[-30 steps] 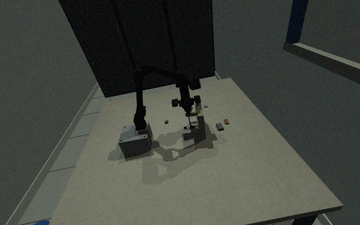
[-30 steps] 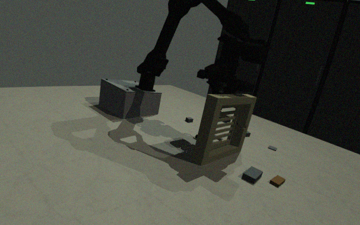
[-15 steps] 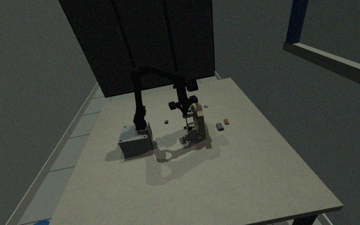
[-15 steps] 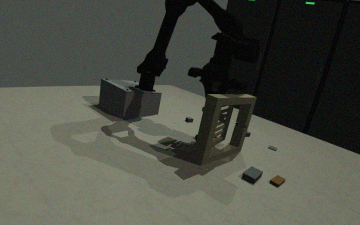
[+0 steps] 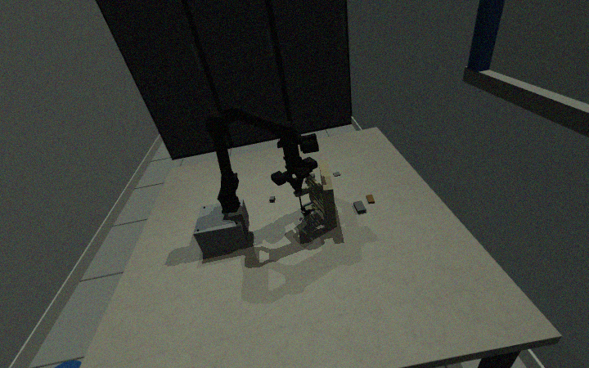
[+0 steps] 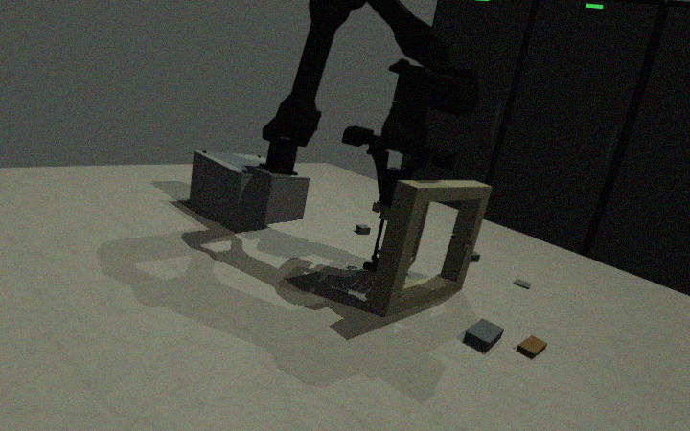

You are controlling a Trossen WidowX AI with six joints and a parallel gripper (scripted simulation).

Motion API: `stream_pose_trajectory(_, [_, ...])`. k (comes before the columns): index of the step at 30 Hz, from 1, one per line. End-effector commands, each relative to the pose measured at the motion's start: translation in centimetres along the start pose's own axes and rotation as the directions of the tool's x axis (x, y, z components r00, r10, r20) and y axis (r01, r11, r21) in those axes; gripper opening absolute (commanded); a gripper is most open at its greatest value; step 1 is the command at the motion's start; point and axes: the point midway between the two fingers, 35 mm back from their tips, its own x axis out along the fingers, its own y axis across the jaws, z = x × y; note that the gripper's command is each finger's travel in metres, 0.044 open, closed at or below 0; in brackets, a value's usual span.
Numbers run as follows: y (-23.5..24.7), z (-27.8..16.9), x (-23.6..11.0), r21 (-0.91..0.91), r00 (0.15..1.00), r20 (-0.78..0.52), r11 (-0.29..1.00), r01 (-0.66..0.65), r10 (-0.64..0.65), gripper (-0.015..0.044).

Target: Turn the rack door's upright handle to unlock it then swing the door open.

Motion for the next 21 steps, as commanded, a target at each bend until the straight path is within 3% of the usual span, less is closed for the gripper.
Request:
stream_pose_trajectory(1, [-0.5,0.2,0.1,-0.087,1.0,0.006,0.996,-0.008,0.009,0.0022])
stream_pose_trajectory(21, [-4.0,2.0,0.1,-0.375,1.0,0.008,0.927,-0.002,0.005,0.0022])
